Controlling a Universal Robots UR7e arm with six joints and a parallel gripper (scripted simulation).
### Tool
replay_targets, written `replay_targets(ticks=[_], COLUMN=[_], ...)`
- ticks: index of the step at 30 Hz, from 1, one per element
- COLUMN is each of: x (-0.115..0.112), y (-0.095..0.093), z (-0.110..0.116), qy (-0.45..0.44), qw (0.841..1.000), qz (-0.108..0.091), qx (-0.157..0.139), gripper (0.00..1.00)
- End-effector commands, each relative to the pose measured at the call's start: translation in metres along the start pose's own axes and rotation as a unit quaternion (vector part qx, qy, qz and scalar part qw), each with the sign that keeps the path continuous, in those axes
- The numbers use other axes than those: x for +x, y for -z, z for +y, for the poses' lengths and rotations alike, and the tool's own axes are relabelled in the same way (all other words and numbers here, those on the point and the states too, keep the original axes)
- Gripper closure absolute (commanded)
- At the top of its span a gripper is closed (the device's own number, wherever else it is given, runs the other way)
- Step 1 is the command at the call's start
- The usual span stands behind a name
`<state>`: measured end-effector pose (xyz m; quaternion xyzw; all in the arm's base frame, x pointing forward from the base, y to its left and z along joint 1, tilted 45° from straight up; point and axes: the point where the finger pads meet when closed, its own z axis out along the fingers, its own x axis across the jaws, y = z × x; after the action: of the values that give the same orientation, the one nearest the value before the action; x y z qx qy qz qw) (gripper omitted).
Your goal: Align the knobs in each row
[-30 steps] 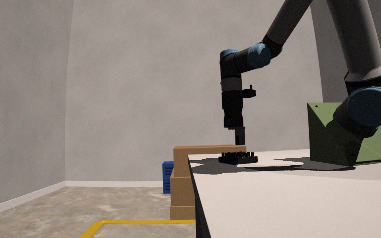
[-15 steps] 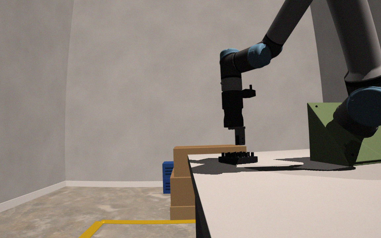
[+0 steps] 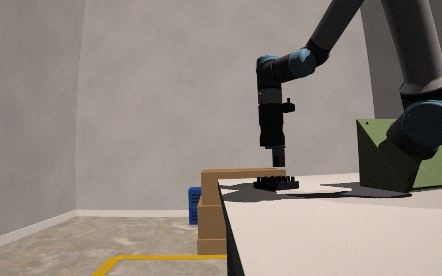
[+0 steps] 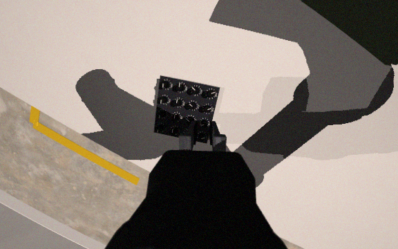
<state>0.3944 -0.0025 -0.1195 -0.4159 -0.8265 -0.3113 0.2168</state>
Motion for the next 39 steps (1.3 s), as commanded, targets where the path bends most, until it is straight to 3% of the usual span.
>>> replay_targets(ticks=[1,5,22,37,39], x=[-0.0005,-0.0008,-0.0027,-0.0027,-0.0027], y=[0.0022,0.0027,0.0072,0.0114,0.0114], z=[-0.0029,-0.0032,-0.0042,-0.0023,-0.0023], qy=[0.078,0.101,0.281,0.453,0.453], qw=[0.997,0.995,0.960,0.892,0.892], qz=[0.002,0.002,0.001,0.001,0.001], qx=[-0.002,-0.002,-0.002,-0.002,-0.002], gripper=[0.54,0.54,0.54,0.54,0.54])
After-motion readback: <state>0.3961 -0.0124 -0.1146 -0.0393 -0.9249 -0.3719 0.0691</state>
